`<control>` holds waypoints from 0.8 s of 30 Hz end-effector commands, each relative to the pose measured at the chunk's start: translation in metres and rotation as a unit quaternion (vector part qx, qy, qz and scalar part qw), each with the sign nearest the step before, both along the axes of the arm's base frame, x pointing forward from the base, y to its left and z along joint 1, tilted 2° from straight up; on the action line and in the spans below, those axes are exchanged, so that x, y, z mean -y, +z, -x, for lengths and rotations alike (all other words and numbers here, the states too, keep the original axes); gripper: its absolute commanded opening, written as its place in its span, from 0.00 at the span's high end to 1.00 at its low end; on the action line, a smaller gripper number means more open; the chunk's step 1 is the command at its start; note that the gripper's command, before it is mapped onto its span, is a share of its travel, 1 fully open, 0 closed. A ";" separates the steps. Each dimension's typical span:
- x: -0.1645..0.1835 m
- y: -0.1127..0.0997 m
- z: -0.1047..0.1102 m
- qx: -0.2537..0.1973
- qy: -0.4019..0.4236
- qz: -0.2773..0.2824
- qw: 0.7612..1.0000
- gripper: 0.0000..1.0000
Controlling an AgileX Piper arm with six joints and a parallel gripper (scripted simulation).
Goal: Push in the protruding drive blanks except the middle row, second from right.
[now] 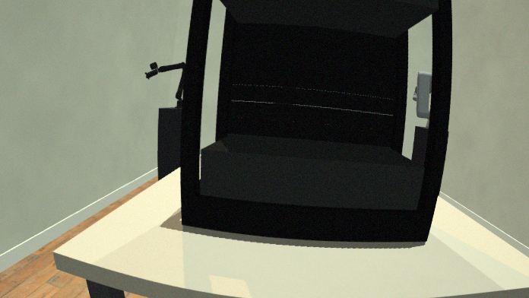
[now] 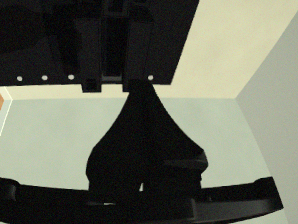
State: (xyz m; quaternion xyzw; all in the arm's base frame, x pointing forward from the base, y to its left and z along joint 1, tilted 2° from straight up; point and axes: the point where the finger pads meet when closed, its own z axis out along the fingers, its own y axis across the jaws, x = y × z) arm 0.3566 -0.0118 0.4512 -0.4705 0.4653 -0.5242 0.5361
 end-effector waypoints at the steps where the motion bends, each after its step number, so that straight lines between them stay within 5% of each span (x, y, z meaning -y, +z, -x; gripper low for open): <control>1: 0.014 -0.010 0.008 -0.009 0.012 0.002 1.000 1.00; 10: 0.039 -0.047 0.032 -0.049 0.019 -0.009 0.999 1.00; 24: 0.039 -0.048 0.033 -0.050 0.020 -0.010 0.999 1.00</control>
